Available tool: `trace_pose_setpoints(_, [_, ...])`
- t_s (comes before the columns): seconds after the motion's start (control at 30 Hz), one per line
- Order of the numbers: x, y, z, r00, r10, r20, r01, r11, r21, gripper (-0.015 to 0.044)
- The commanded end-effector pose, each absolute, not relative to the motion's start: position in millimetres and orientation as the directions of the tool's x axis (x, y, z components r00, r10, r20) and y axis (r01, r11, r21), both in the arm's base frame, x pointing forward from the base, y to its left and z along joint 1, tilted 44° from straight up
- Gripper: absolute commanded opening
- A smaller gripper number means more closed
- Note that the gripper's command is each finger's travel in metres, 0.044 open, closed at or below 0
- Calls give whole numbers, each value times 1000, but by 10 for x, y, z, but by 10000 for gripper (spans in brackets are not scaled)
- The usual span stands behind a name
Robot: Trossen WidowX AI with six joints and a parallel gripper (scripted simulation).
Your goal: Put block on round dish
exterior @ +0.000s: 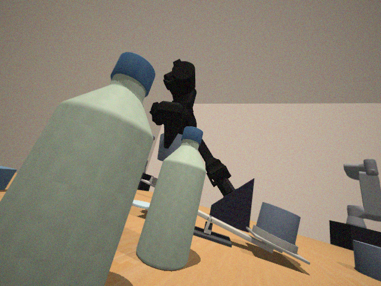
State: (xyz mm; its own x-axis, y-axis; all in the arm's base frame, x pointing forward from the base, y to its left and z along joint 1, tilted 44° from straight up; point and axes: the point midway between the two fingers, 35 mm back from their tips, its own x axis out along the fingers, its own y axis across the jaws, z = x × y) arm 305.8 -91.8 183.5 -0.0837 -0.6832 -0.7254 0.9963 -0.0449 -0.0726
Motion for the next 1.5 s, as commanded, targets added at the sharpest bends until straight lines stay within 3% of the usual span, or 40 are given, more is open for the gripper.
trace_pose_setpoints(0.0, [3069, -855, 1905, -74, -685, -724, 997, -40, -64, 0])
trace_pose_setpoints(1.47, [3052, -885, 1874, -84, -684, -724, 996, -45, -73, 0])
